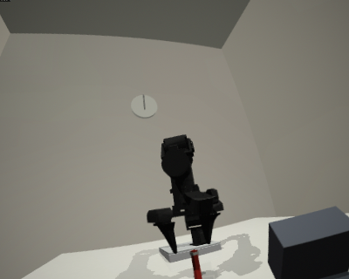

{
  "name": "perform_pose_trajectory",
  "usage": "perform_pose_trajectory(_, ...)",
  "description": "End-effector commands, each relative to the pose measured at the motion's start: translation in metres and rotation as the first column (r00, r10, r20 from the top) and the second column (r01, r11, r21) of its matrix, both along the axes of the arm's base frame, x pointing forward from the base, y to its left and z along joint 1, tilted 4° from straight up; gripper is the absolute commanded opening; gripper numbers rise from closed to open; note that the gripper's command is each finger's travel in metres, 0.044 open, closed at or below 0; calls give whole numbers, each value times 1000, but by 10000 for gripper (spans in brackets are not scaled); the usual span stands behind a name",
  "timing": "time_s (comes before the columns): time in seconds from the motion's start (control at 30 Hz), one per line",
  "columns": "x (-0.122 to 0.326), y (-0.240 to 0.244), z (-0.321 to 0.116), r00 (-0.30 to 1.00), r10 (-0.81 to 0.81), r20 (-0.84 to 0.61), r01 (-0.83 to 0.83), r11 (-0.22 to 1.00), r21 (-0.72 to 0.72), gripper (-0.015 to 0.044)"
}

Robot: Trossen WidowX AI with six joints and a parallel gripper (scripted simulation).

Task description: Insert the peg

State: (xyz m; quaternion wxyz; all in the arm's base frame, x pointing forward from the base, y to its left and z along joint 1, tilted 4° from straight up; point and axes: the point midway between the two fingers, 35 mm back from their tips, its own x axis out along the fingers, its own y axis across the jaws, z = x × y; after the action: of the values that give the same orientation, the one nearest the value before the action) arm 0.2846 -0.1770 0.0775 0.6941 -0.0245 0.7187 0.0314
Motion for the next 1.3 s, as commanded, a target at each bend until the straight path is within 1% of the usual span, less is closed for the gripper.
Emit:
perform_pose_trajectory(0.0, -1, 2, -10, 1000, -6, -7, 6, 1000, 11, 440)
perform_pose_trajectory(0.73, -3, 3, -45, 1000, -6, -8, 6, 1000, 12, 440)
perform_pose_trajectory(0.97, -4, 3, -48, 1000, -6, -8, 6, 1000, 12, 440)
perform_pose_trajectory(1.27, -3, 1, -44, 1000, -1, -4, 1, 1000, 3, 204)
